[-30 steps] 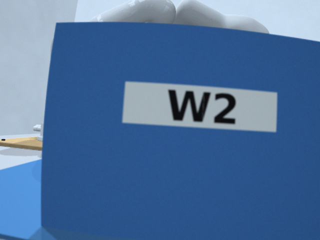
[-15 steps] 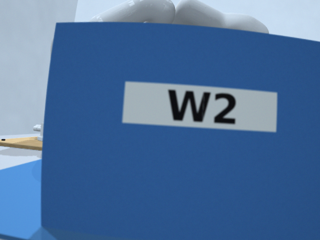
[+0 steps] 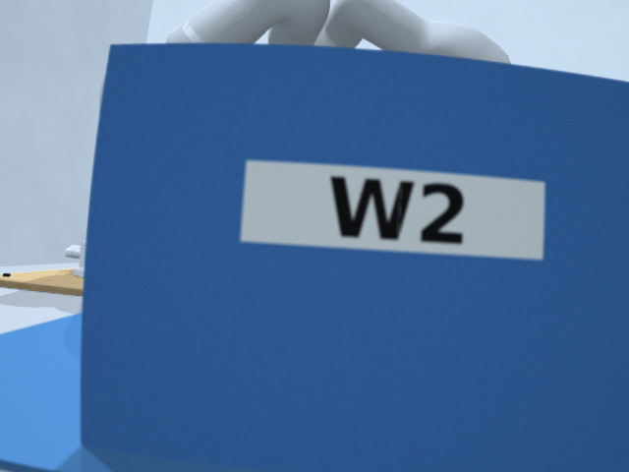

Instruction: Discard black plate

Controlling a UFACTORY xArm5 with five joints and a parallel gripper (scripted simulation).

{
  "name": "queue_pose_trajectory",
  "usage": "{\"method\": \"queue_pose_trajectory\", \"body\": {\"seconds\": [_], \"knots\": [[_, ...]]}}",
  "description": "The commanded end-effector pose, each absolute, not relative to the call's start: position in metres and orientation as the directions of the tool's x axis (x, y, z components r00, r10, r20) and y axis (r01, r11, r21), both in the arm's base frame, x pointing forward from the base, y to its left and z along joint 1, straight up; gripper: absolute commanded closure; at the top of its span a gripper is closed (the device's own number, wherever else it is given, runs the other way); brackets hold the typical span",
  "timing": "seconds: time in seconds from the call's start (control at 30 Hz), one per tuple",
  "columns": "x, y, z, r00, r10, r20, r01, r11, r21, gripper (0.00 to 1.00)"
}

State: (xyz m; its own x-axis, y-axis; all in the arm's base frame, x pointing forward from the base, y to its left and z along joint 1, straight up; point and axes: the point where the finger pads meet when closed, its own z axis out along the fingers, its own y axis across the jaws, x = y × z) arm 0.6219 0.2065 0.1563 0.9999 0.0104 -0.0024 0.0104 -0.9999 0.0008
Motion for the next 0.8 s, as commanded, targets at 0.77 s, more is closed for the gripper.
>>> {"method": "queue_pose_trajectory", "body": {"seconds": [0.77], "knots": [[0.564,0.228,0.158,1.0,0.01,0.007,0.01,-1.0,-0.003,1.0]]}}
